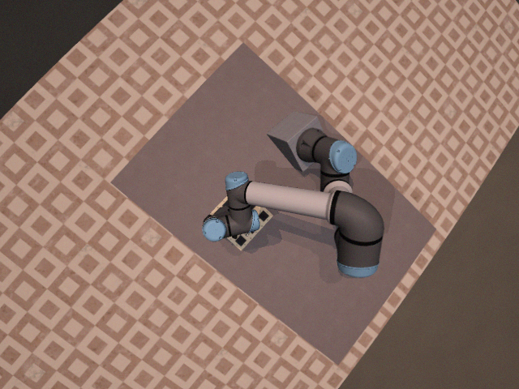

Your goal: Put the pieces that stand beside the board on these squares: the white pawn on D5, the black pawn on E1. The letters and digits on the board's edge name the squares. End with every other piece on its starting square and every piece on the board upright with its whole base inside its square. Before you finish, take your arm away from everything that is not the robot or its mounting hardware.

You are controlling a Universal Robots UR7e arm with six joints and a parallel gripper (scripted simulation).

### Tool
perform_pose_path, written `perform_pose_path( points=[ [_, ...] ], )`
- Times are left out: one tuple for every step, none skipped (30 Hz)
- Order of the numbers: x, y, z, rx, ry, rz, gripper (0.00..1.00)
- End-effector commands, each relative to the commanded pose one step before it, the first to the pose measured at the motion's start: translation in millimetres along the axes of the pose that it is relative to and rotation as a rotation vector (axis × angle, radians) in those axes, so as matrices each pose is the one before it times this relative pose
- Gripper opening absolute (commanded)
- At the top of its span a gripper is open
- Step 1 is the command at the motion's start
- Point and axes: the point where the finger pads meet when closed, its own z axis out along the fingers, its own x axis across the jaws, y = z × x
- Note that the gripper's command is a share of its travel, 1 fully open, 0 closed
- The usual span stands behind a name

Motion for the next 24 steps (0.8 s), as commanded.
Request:
perform_pose_path(
  points=[
    [-0.22,0.42,0.21,-0.00134,-0.00069,-0.00023,0.0],
    [0.0,0.0,0.26,0.0,0.0,0.0,0.0],
    [0.0,0.0,0.27,0.0,0.0,0.0,0.0],
    [0.0,0.0,0.28,0.0,0.0,0.0,0.0],
    [0.0,0.0,0.28,0.0,0.0,0.0,0.0],
    [0.0,0.0,0.27,0.0,0.0,0.0,0.0],
    [0.0,0.0,0.26,0.0,0.0,0.0,0.0],
    [0.0,0.0,0.0,0.0,0.0,0.0,0.0],
    [0.0,0.0,0.0,0.0,0.0,0.0,0.0],
    [0.0,0.0,0.24,0.0,0.0,0.0,0.0],
    [0.0,0.0,0.21,0.0,0.0,0.0,0.0],
    [0.0,0.0,0.18,0.0,0.0,0.0,0.0],
    [0.0,0.0,0.14,0.0,0.0,0.0,0.0],
    [0.0,0.0,0.1,0.0,0.0,0.0,0.0],
    [0.0,0.0,0.07,0.0,0.0,0.0,0.0],
    [0.0,0.0,0.04,0.0,0.0,0.0,0.0],
    [0.0,0.0,0.02,0.0,0.0,0.0,0.0],
    [0.0,0.0,0.0,0.0,0.0,0.0,0.0],
    [0.0,0.0,0.0,0.0,0.0,0.0,0.0],
    [0.0,0.0,0.0,0.0,0.0,0.0,0.0],
    [0.0,0.0,0.0,0.0,0.0,0.0,0.0],
    [0.0,0.0,0.0,0.0,0.0,0.0,0.0],
    [0.0,0.0,0.0,0.0,0.0,0.0,0.0],
    [0.0,0.0,0.0,0.0,0.0,0.0,0.0]
  ],
)
